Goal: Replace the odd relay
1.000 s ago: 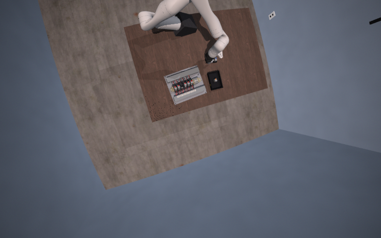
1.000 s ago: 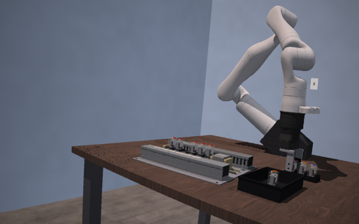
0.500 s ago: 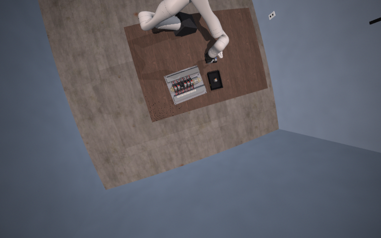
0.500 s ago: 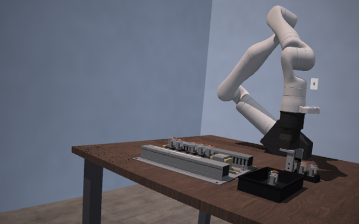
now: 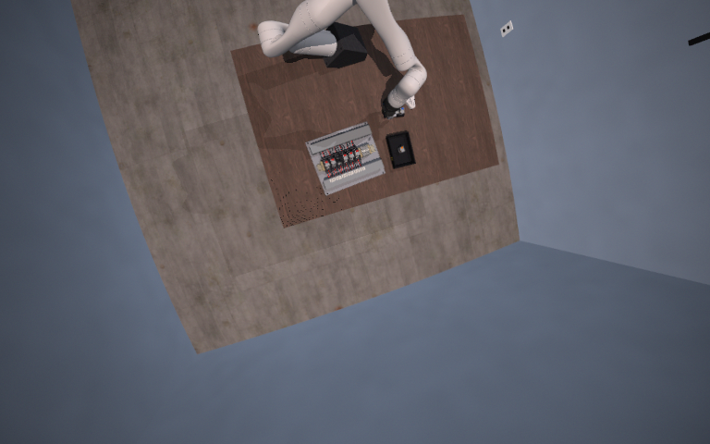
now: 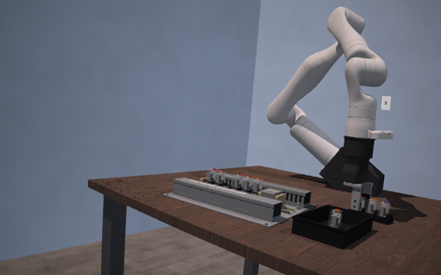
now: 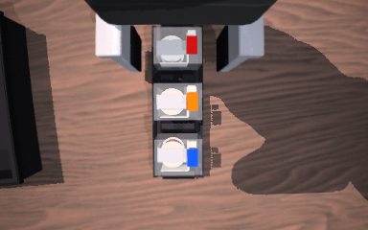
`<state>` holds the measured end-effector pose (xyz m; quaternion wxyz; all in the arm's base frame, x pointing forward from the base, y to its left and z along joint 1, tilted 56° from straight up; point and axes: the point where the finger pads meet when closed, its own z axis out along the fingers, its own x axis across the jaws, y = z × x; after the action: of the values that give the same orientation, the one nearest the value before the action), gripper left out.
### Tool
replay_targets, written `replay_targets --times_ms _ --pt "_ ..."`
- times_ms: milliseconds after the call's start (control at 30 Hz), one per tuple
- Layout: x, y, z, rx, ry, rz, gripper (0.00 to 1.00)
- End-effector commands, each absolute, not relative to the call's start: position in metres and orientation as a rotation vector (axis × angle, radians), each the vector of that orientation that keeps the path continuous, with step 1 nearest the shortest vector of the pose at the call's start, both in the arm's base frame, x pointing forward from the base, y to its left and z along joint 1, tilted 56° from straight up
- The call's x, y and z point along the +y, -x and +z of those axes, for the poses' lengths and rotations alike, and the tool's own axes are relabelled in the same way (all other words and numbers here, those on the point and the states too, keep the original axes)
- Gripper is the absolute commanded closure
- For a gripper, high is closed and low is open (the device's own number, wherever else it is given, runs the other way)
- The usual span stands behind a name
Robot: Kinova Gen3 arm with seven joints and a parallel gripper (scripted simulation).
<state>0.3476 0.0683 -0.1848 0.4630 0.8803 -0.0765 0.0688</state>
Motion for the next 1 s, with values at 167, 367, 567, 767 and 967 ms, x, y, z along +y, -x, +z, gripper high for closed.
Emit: replay_targets --times_ms 167,367,567,767,967 --pt "0.0704 -0.3494 -0.1825 -0.185 -2.164 0.17 0.0" --pt "0.0707 -0.3499 -0.1817 -0.185 -2.164 0.17 0.0" --pt "0.0699 -0.3489 -0.1833 -0.186 -2.165 0.17 0.0" --pt "0.0701 -0.3498 -0.1821 -0.185 -2.164 0.17 0.0" --pt "0.0699 -0.3484 -0.1842 -0.187 -2.166 0.171 0.0"
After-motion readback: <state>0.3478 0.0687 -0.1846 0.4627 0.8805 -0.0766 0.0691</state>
